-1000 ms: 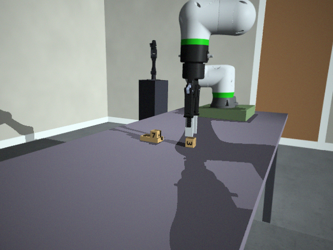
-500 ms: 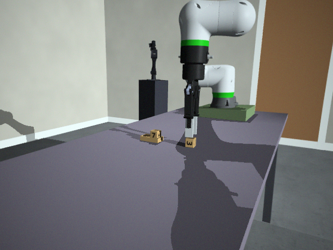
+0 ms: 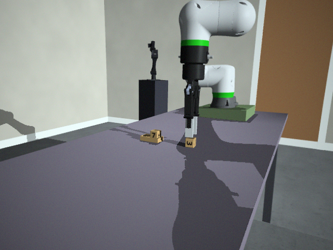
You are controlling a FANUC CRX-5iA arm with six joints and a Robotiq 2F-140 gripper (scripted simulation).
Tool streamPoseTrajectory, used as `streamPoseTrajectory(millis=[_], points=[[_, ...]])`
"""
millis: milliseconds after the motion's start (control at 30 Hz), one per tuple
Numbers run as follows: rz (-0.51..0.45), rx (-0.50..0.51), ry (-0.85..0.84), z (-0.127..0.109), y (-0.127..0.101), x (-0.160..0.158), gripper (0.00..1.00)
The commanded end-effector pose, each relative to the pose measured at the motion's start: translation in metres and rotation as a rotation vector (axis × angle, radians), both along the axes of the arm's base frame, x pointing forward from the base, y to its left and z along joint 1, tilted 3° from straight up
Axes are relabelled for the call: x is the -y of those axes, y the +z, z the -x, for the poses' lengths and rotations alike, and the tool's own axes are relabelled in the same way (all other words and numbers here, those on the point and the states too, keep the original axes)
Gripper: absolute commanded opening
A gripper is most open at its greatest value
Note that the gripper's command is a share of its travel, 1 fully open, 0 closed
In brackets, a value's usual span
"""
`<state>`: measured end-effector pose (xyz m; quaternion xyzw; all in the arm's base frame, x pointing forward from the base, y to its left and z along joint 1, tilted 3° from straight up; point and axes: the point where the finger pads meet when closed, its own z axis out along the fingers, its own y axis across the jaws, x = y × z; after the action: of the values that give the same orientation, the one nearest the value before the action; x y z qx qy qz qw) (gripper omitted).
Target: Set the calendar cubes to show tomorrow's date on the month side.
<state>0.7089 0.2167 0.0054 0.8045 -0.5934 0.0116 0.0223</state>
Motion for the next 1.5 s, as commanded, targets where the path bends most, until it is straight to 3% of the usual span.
streamPoseTrajectory(millis=[0, 633, 1167, 1467], points=[[0.0, 0.001, 0.0, 0.0, 0.0, 0.0, 0.36], [0.0, 0.001, 0.0, 0.0, 0.002, 0.0, 0.36], [0.0, 0.001, 0.0, 0.0, 0.036, -0.002, 0.36], [0.005, 0.001, 0.0, 0.0, 0.04, -0.002, 0.36]])
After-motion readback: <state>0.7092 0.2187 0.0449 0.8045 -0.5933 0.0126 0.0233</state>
